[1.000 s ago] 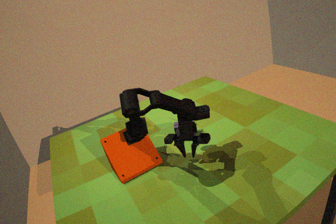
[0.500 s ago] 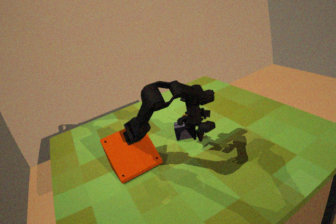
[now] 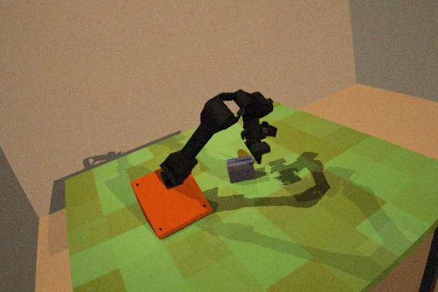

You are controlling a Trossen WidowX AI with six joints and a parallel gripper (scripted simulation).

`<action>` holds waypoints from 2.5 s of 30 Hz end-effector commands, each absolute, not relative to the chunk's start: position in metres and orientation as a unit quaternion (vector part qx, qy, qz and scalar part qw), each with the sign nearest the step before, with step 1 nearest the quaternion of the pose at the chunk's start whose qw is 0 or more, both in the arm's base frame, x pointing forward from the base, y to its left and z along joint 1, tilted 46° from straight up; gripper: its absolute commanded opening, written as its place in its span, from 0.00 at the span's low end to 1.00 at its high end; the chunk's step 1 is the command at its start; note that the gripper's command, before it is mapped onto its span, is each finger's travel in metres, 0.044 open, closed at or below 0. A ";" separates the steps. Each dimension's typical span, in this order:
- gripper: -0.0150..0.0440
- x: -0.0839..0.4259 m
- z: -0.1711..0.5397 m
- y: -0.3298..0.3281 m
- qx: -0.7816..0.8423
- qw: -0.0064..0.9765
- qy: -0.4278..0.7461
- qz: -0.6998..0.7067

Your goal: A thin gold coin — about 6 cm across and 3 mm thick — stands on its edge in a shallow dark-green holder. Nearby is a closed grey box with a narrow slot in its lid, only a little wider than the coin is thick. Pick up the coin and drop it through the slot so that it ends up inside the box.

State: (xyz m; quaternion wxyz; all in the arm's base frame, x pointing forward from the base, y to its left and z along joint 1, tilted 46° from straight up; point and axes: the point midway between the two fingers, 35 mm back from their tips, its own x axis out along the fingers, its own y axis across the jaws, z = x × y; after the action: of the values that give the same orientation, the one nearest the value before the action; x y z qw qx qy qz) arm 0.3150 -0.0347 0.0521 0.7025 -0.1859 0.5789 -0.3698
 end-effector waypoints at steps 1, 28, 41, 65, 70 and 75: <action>0.53 0.335 0.024 0.028 -0.050 0.732 0.509 -0.450; 0.53 0.338 -0.027 0.116 0.151 0.722 0.369 -0.565; 0.53 0.343 -0.063 0.083 0.151 0.722 0.369 -0.565; 0.53 0.347 -0.088 0.059 0.151 0.722 0.369 -0.565; 0.53 0.348 -0.093 0.053 0.151 0.722 0.369 -0.565; 0.53 0.348 -0.099 0.047 0.151 0.722 0.369 -0.565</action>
State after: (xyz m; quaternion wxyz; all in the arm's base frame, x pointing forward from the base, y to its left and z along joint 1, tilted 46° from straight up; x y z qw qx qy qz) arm 0.3486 0.0513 -0.0951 0.7216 0.1540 0.3684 -0.5655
